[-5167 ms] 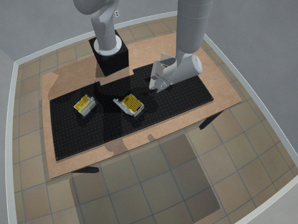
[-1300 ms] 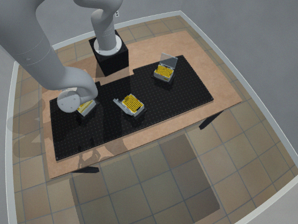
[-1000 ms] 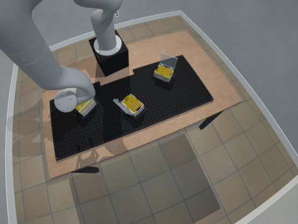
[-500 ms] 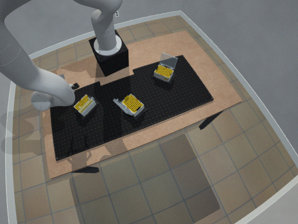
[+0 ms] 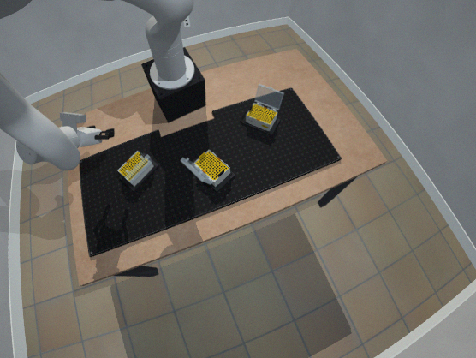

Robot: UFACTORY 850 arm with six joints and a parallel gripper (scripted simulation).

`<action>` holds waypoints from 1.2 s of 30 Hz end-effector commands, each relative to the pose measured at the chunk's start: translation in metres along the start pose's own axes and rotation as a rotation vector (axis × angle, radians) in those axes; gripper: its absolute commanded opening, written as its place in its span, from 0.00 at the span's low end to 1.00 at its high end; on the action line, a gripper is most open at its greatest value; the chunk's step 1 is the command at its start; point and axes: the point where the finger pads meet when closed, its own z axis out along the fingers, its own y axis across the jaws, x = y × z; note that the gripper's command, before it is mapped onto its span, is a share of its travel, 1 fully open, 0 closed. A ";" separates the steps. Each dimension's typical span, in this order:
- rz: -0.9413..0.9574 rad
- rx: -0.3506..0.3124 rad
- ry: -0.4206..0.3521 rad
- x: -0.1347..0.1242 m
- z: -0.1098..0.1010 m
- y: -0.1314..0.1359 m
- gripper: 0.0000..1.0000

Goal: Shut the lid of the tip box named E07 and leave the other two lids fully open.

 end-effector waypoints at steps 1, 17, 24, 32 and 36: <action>0.136 -0.146 0.006 0.007 0.007 -0.023 1.00; 0.467 -0.475 0.007 0.007 0.007 -0.023 1.00; 0.633 -0.639 0.008 0.007 0.007 -0.023 1.00; 0.775 -0.780 0.009 0.007 0.007 -0.023 1.00; 0.869 -0.874 0.009 0.007 0.007 -0.024 1.00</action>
